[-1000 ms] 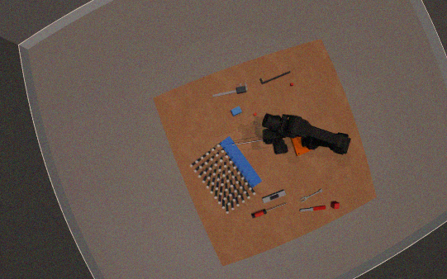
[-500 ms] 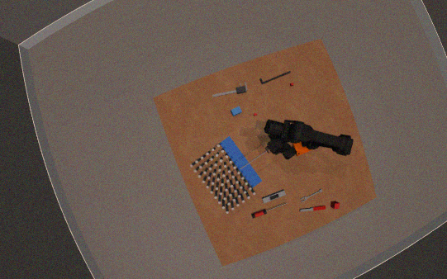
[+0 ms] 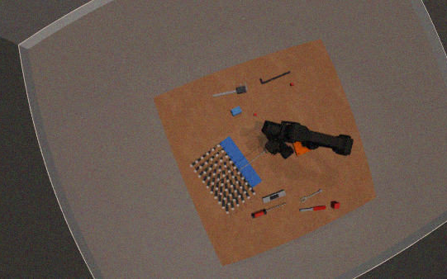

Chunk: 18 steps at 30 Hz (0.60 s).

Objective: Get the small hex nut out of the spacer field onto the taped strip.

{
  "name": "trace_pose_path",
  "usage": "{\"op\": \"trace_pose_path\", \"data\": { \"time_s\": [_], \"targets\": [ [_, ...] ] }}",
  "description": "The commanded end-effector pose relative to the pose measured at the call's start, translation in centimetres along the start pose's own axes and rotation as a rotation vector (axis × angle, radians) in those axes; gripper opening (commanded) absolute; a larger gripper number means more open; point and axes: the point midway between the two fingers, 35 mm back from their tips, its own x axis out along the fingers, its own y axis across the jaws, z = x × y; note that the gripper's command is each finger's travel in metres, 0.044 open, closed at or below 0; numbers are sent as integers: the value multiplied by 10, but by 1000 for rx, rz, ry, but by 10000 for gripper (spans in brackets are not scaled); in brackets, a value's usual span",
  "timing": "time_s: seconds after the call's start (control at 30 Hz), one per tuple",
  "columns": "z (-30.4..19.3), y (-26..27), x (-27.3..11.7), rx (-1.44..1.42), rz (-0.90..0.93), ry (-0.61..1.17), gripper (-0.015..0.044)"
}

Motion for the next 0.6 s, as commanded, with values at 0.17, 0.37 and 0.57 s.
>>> {"op": "trace_pose_path", "data": {
  "time_s": [0.17, 0.37, 0.57],
  "targets": [
    [-7, -15, 42, 0, 8, -5, 0],
    [-15, -23, 70, 0, 7, -6, 0],
    [-26, -27, 98, 1, 7, -7, 0]
  ]
}}
